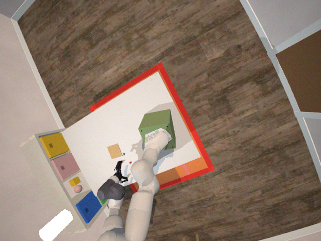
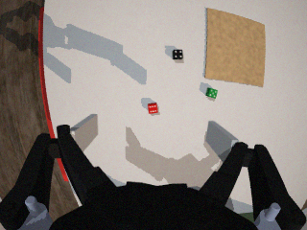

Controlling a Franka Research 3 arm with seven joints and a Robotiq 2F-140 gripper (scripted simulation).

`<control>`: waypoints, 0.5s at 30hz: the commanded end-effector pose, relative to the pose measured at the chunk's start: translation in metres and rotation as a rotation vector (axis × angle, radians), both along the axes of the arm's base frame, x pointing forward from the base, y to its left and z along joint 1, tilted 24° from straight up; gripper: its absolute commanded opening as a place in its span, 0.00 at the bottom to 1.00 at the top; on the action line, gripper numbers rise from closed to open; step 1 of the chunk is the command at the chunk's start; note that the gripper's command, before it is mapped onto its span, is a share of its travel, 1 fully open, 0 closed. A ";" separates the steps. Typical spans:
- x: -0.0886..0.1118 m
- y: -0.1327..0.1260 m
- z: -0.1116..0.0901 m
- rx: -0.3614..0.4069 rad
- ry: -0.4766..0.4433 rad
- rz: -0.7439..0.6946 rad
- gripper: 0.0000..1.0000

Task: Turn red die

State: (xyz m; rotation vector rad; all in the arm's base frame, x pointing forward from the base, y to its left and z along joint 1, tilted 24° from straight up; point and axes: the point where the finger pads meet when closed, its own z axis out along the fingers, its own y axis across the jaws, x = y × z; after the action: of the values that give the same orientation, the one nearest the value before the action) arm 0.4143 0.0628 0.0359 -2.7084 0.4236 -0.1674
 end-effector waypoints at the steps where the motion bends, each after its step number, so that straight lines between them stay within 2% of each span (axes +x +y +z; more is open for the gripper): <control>1: 0.001 -0.001 -0.001 -0.033 -0.066 0.158 1.00; 6: 0.001 0.000 -0.001 -0.038 -0.075 0.181 1.00; 7: 0.001 0.000 -0.001 -0.038 -0.075 0.181 0.19; 15: 0.001 0.000 -0.001 -0.038 -0.075 0.181 0.19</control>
State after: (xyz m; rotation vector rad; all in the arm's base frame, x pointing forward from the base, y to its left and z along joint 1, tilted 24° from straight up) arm 0.4144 0.0624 0.0347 -2.7427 0.2114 -0.2119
